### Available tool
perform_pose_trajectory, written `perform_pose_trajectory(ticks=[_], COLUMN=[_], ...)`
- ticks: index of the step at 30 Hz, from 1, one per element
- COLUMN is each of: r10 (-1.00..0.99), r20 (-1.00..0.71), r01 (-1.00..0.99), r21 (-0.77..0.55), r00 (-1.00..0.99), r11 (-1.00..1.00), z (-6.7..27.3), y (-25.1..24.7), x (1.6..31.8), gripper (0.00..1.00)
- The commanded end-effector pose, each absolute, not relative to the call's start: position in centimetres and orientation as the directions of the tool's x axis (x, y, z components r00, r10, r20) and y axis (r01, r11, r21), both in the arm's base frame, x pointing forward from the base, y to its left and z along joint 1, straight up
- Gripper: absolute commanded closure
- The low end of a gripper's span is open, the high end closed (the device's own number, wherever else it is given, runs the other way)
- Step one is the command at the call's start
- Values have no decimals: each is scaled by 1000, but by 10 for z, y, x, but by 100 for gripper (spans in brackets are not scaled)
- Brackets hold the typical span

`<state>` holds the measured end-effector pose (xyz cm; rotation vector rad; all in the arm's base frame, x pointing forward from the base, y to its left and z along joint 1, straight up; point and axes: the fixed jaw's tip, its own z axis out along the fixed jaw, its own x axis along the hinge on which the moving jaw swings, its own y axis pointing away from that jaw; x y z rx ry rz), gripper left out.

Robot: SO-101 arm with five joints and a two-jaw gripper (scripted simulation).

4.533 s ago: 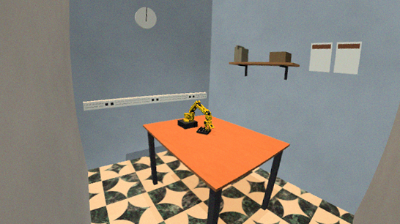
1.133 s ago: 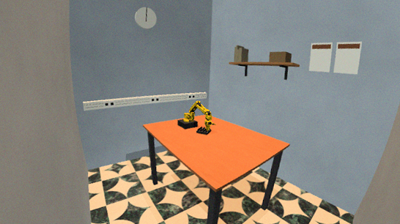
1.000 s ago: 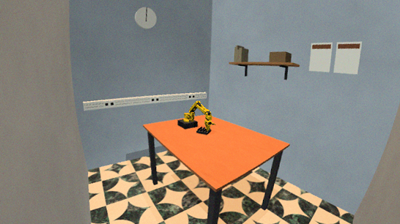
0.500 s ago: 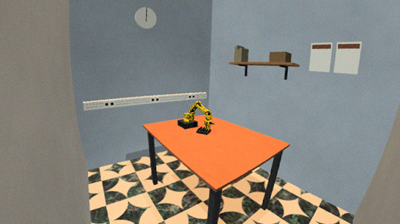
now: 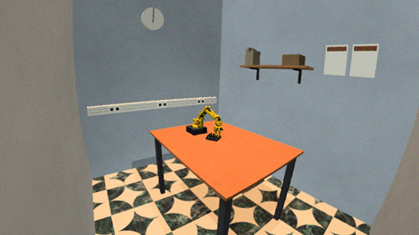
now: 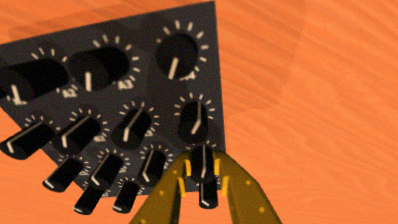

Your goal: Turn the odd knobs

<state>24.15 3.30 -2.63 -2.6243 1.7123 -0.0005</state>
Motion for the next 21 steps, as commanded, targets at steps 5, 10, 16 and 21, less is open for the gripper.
perform_pose_trajectory(ticks=[5, 10, 16, 21], r10=[-868, -822, -758, -753], r20=[1, 1, 1, 1], r01=[-868, -822, -758, -753], r21=[-1, -1, -1, -1], r00=[496, 570, 653, 658], r11=[-496, -570, -653, -658], z=[-27, -27, -27, -27], y=[31, 30, 30, 30], x=[242, 242, 243, 243], gripper=[99, 99, 99, 99])
